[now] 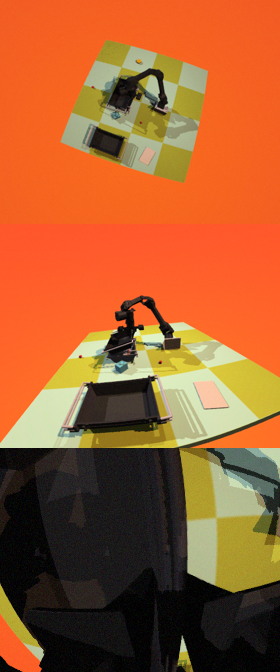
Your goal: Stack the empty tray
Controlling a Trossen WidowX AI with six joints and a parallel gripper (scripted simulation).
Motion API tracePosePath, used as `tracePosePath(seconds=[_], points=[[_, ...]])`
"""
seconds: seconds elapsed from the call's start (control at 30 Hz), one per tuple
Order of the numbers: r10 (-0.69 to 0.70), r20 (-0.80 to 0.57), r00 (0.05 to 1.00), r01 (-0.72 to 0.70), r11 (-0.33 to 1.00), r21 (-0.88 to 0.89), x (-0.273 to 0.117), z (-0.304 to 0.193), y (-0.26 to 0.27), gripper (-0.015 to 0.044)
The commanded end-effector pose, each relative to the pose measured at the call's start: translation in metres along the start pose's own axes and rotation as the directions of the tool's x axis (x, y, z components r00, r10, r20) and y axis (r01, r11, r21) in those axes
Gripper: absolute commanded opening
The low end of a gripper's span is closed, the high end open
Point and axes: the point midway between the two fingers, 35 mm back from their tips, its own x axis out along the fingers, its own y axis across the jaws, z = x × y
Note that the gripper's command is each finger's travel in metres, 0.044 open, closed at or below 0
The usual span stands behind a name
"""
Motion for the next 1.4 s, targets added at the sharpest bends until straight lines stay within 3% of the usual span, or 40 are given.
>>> tracePosePath(seconds=[0.0, 1.37], points=[[-0.023, 0.005, 1.000, 0.023, 1.000, -0.003, 0.0091, 0.0037, -0.0053, 0.0000], [-0.023, 0.006, 1.000, 0.023, 1.000, -0.003, 0.0186, 0.0055, -0.0092, 0.0000]])
